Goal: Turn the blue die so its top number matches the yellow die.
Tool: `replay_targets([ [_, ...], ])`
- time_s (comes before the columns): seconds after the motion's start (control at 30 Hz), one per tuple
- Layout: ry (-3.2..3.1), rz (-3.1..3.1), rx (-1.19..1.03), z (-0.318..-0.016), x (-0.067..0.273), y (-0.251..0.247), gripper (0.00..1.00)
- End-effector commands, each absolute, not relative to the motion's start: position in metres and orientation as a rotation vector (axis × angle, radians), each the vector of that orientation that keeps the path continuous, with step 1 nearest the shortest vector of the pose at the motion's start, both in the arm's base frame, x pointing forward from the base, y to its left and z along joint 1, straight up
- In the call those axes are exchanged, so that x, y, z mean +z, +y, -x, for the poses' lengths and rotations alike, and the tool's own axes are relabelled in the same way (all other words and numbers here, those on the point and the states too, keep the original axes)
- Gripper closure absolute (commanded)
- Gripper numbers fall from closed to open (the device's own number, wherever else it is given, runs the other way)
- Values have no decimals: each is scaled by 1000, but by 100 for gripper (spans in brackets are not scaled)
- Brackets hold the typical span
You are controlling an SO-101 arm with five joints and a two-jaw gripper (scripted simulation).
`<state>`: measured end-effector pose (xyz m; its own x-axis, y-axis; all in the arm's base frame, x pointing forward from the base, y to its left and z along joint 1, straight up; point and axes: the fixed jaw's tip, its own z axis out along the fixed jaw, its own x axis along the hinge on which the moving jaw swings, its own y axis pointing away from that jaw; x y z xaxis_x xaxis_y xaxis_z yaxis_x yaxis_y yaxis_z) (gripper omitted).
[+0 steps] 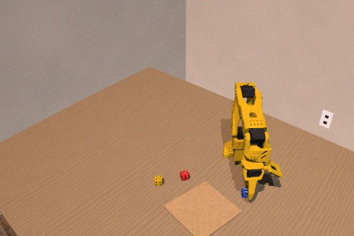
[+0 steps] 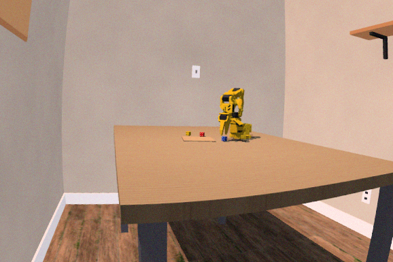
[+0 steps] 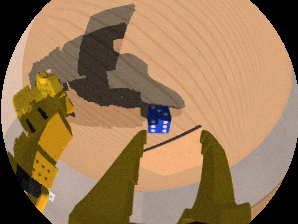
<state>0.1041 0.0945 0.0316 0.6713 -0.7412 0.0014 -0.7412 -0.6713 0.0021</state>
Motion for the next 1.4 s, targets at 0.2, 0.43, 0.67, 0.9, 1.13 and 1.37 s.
replay_targets([
  [0.2,-1287,-2943,50,-110,72,101,71],
  [0.43,-1287,-2943,50,-108,78,100,71],
  [0.67,-1287,-2943,50,-108,78,100,71],
  [0.9,-1287,-2943,50,-108,78,100,71],
  [1.13,-1287,-2945,51,-108,78,100,71],
  [1.37,-1316,-3011,105,-111,87,102,71],
])
